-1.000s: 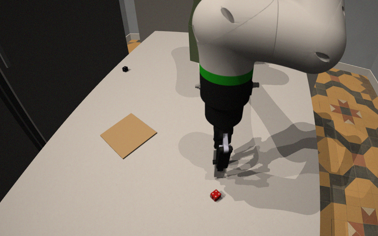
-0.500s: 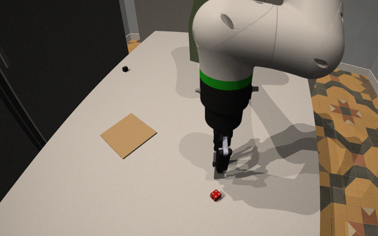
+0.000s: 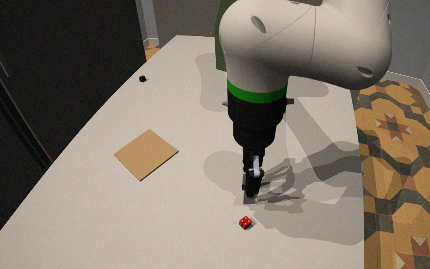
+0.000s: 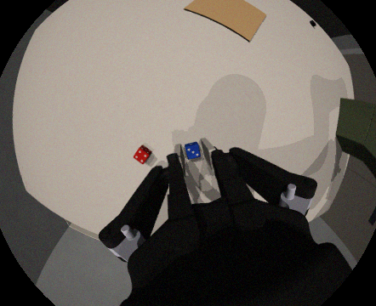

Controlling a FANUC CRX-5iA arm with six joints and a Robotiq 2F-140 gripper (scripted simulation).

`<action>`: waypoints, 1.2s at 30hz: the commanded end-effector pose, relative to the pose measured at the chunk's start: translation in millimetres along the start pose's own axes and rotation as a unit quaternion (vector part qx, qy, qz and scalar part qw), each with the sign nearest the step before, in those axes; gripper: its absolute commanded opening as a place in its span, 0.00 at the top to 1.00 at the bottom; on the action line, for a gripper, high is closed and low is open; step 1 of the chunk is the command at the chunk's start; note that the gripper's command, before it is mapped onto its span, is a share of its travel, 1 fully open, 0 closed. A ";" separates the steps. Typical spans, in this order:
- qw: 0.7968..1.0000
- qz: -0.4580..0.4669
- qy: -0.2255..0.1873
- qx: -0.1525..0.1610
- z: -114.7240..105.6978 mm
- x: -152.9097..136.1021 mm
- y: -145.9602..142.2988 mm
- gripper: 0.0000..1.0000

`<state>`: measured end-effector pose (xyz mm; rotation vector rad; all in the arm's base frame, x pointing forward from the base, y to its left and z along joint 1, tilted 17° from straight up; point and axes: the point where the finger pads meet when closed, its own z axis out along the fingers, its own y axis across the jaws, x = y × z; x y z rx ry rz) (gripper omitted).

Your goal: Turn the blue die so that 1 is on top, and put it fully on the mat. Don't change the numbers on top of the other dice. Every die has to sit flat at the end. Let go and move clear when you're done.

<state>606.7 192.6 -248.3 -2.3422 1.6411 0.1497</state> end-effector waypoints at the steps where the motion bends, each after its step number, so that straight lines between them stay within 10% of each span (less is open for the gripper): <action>1: 1.000 0.000 0.000 0.000 -0.2 0.1 -0.2 0.71; 36: 1.000 0.000 0.000 0.000 -0.2 0.1 -0.2 0.82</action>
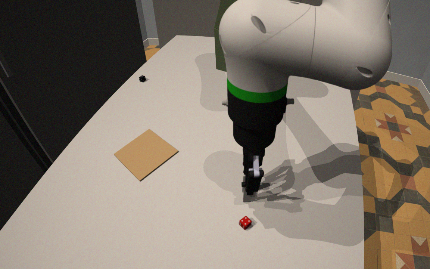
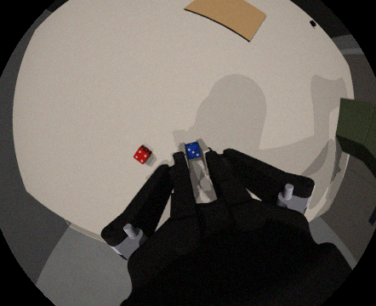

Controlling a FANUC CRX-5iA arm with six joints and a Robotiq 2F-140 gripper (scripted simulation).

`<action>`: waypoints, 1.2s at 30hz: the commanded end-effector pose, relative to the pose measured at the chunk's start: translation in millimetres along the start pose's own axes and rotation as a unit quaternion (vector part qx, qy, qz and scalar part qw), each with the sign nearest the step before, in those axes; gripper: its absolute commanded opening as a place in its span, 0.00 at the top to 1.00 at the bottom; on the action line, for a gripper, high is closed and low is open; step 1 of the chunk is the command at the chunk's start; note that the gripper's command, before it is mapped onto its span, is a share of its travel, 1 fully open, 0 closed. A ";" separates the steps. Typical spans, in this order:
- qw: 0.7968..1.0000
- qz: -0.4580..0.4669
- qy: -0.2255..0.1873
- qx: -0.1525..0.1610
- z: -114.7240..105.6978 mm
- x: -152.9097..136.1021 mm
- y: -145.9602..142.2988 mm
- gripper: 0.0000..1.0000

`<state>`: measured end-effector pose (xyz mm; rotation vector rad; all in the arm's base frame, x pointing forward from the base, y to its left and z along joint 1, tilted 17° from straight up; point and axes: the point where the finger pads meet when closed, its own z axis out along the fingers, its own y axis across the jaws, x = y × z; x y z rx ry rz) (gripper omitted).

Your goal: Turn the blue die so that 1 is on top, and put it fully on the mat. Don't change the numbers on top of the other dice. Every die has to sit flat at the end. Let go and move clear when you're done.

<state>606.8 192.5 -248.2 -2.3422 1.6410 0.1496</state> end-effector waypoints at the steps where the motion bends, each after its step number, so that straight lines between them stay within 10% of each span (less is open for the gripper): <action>1: 1.000 0.000 0.000 0.000 -0.1 0.1 -0.1 0.82; 18: 1.000 0.000 0.000 0.000 -3.5 0.1 -0.1 0.82; 36: 1.000 0.000 0.000 0.000 -96.3 0.1 -0.1 0.82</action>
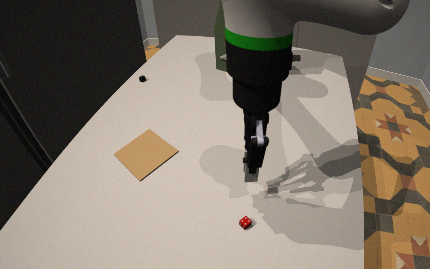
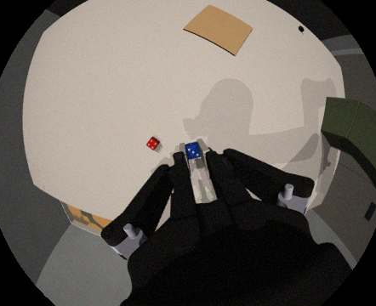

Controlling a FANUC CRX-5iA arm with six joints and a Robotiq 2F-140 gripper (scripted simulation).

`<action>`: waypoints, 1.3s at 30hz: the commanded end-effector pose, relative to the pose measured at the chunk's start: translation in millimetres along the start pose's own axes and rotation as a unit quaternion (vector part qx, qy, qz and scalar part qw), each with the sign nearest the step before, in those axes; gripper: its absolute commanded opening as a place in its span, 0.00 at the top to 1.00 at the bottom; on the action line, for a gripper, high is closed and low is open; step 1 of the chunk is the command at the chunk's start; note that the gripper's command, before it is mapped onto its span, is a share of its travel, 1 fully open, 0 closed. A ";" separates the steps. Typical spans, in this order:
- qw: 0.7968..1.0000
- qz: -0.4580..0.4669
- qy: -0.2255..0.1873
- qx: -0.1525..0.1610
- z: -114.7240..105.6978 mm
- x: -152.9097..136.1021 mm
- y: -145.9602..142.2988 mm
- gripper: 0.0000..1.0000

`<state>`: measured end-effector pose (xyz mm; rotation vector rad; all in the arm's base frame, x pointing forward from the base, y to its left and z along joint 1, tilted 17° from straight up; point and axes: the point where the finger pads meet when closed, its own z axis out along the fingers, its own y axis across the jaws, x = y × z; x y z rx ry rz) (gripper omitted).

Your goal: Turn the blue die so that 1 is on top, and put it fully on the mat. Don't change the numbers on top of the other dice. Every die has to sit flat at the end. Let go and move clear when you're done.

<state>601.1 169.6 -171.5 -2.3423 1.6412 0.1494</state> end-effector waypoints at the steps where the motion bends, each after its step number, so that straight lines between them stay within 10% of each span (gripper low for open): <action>1: 1.000 0.000 0.000 0.000 -18.1 -0.2 0.0 0.82; 19: 1.000 -0.022 0.000 0.000 -19.8 5.5 1.4 0.82; 39: 0.951 -0.308 0.003 -0.003 -20.4 79.9 24.6 0.82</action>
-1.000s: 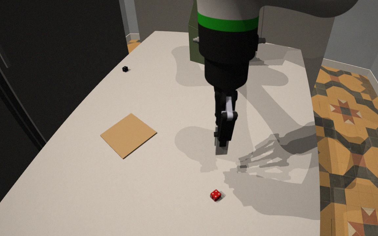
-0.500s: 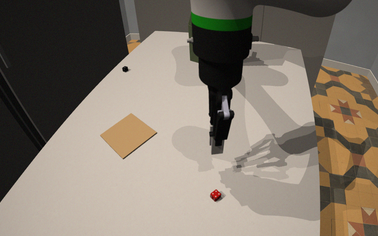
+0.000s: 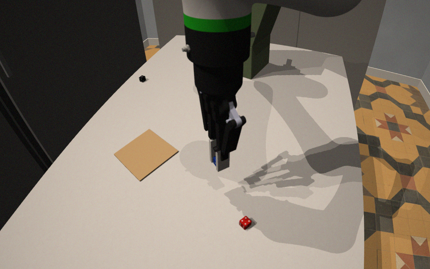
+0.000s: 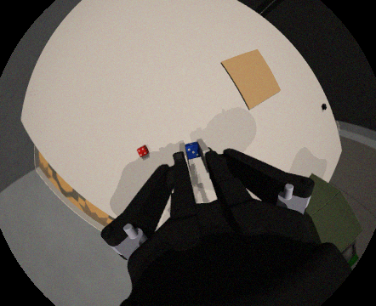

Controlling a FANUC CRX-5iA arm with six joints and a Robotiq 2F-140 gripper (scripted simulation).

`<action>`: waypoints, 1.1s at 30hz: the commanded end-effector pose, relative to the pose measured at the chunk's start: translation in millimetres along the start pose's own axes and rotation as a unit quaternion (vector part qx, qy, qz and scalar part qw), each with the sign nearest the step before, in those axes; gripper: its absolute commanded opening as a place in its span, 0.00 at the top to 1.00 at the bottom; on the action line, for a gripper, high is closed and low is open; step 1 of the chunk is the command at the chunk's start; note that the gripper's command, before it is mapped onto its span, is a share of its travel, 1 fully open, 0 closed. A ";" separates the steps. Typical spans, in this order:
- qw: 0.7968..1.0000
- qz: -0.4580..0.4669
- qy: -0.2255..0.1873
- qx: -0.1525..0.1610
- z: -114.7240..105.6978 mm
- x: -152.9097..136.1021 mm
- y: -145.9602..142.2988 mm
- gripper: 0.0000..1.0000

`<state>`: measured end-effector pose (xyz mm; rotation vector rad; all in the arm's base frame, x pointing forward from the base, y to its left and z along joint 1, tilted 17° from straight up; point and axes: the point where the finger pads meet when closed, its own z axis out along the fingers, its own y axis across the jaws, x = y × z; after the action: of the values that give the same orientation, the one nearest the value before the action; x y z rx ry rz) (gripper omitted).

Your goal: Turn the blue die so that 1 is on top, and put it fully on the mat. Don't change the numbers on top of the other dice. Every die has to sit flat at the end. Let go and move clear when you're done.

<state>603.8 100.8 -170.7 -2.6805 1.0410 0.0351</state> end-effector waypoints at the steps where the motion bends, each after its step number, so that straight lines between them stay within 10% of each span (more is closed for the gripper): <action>1: 0.996 -0.083 -0.007 0.009 0.3 14.4 14.8 0.82; 22: 0.940 -0.341 -0.005 0.009 1.3 56.9 69.7 0.82; 33: 0.865 -0.501 -0.003 0.010 1.8 81.4 108.6 0.82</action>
<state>594.7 -12.9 -203.1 -2.8819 -0.2402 -0.1292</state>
